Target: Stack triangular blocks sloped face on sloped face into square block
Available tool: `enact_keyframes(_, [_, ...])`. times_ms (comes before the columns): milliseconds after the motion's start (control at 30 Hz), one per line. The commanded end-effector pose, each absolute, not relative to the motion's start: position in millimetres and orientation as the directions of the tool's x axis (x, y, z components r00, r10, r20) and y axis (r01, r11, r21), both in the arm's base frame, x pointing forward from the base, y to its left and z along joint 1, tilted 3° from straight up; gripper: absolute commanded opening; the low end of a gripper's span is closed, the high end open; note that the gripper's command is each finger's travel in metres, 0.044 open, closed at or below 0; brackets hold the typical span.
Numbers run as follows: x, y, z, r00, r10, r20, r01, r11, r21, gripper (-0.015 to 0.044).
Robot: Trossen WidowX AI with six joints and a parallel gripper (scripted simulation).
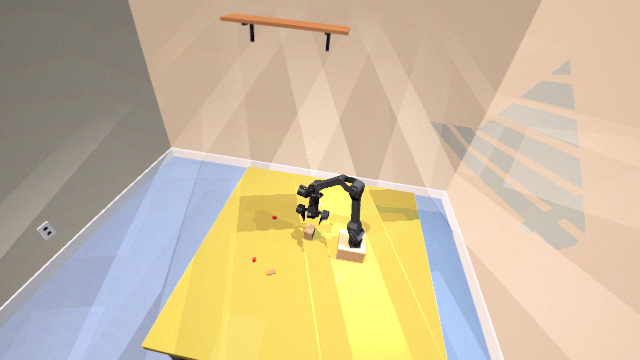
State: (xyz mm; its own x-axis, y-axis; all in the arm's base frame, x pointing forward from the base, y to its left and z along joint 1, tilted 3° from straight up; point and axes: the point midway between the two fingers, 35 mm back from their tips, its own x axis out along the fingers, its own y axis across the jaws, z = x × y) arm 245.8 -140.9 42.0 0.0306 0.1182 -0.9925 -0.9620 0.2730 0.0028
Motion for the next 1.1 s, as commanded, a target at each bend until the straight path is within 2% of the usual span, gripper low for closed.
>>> enact_keyframes(0, [242.8,-146.4,93.6,0.055,0.102,-0.993,-0.962,0.273,-0.025,0.044])
enact_keyframes(1067, [247.6,-148.3,91.8,0.076,0.088,-0.993,-0.96,0.276,-0.049,0.044])
